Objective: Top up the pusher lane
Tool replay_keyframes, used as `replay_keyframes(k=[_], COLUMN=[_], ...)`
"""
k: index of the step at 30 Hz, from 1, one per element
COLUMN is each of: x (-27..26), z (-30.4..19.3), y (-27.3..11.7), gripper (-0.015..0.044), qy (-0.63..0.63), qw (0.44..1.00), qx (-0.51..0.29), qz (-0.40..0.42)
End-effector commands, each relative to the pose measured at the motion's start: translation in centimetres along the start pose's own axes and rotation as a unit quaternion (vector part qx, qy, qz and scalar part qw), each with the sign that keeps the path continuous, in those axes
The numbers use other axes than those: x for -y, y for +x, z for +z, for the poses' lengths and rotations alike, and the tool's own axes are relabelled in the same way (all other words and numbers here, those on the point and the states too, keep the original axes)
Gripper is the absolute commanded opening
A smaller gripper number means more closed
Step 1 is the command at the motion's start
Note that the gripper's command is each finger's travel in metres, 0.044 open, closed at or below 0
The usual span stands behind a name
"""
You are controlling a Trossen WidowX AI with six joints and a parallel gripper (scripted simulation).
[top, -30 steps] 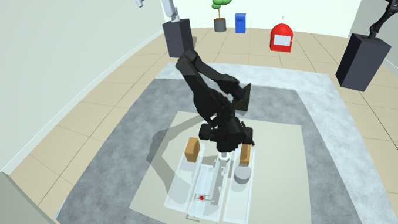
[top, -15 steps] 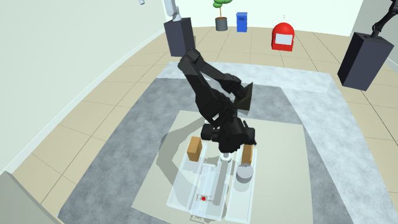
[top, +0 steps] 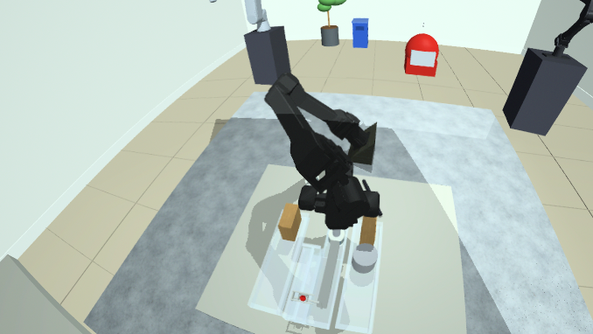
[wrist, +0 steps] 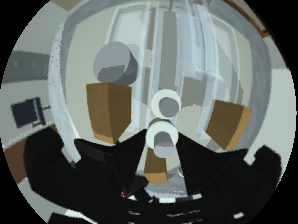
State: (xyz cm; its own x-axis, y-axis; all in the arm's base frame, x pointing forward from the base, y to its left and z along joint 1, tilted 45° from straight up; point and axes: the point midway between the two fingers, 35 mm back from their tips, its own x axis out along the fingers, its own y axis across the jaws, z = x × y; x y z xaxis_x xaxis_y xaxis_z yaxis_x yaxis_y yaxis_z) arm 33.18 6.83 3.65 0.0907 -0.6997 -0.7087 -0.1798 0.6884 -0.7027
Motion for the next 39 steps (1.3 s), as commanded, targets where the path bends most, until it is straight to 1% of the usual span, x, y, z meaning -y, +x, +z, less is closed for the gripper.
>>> replay_keyframes(k=[1, 39], x=[0.28, 0.35], z=[0.86, 1.23], y=[-0.42, -0.34], gripper=[0.0000, 0.0000], qy=[0.007, 0.007], qw=[1.000, 1.000], qx=[0.013, 0.013], qz=[-0.003, -0.003])
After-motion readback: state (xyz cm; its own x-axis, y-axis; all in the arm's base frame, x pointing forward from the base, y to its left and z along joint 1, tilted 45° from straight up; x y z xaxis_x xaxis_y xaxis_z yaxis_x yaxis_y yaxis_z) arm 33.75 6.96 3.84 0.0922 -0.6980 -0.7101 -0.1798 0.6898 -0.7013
